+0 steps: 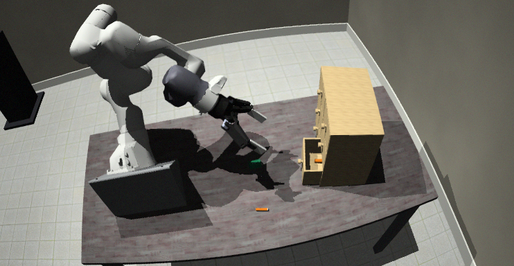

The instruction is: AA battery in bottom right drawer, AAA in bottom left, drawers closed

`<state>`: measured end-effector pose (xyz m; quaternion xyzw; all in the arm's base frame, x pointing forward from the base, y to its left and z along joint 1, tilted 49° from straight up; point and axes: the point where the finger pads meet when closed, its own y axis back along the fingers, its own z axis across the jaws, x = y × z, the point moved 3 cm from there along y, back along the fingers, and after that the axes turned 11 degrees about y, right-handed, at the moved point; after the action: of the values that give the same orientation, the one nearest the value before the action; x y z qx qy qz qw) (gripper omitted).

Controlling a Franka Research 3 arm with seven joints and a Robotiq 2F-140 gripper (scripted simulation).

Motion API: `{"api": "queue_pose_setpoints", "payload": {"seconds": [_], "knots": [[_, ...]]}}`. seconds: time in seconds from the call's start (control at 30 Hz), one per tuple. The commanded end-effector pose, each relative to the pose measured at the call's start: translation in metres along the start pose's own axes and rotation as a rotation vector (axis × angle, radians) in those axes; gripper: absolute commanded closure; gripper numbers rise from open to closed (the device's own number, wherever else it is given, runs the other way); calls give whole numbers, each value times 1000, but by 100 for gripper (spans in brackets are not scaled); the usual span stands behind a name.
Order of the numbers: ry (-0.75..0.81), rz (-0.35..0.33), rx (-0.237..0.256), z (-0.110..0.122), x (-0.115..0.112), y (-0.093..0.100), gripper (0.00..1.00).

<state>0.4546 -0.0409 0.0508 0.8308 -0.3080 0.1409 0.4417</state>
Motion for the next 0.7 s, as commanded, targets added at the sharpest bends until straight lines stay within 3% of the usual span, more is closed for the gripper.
{"api": "queue_pose_setpoints", "payload": {"seconds": [0.0,0.1,0.17,0.47,0.67], "knots": [[-76,-176,100,-21,-20,-6,0],[-73,-262,120,-20,-16,-4,0],[-73,-262,120,-20,-16,-4,0],[-64,-520,181,-16,-2,-2,0],[-59,-652,211,-14,4,-1,0]]}}
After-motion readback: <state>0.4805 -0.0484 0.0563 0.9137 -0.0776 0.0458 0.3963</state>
